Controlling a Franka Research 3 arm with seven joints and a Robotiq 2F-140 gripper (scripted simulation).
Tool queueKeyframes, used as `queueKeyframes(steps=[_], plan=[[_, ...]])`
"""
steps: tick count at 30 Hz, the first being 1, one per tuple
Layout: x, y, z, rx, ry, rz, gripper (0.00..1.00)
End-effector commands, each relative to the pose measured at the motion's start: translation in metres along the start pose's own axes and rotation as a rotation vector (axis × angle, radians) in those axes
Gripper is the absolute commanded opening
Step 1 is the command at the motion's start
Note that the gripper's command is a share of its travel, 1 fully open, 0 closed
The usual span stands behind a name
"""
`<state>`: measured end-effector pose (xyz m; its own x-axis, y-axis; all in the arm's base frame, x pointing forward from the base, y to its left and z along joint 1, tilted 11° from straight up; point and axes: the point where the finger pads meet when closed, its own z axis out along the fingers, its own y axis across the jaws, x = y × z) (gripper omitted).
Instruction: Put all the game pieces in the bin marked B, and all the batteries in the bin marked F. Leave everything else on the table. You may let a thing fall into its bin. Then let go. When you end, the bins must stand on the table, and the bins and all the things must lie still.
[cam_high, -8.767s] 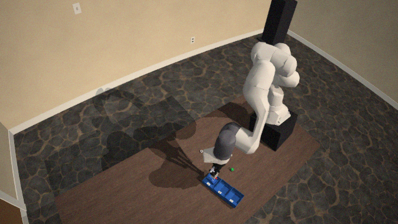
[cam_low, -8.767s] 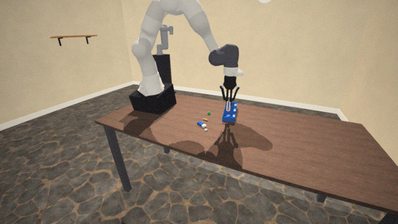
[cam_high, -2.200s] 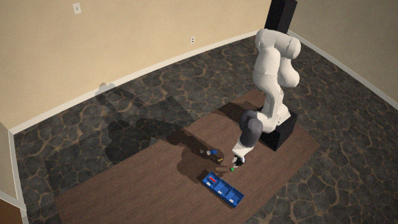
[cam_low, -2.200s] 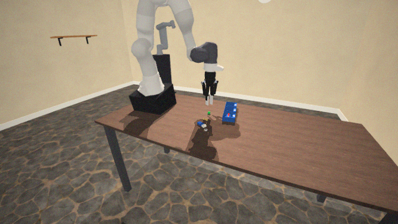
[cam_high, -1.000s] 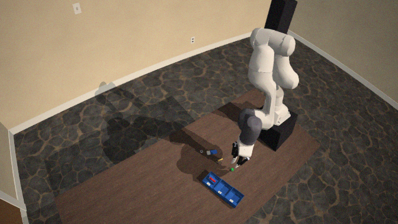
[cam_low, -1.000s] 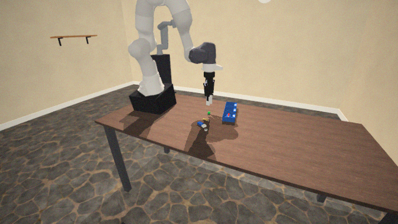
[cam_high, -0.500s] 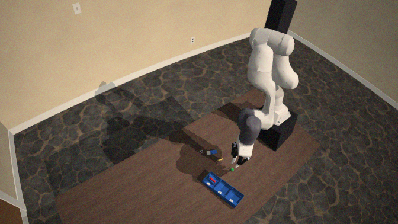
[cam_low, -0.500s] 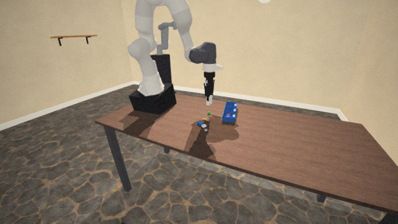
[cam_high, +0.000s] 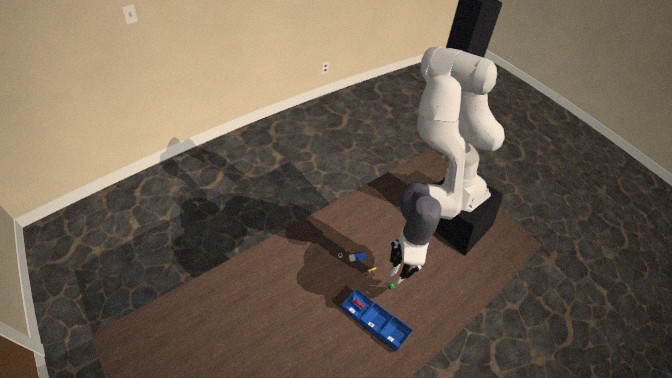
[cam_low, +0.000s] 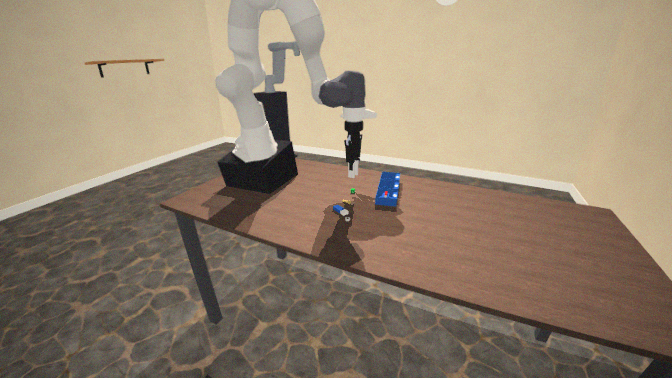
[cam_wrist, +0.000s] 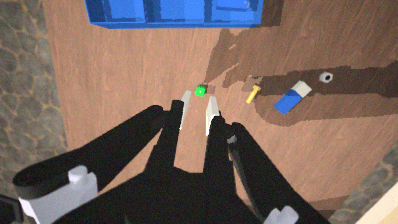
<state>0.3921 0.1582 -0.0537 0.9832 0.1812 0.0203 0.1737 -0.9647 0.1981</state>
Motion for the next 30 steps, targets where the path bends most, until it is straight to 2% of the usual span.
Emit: queueKeyframes(steps=[1, 4, 18, 30], plan=[[0.001, -0.001, 0.0, 0.0, 0.0, -0.006, 0.19], [0.001, -0.001, 0.0, 0.0, 0.0, -0.006, 0.19], [0.003, -0.002, 0.056, 0.0, 0.0, -0.006, 0.19], [0.004, -0.003, 0.07, 0.0, 0.0, -0.006, 0.19]])
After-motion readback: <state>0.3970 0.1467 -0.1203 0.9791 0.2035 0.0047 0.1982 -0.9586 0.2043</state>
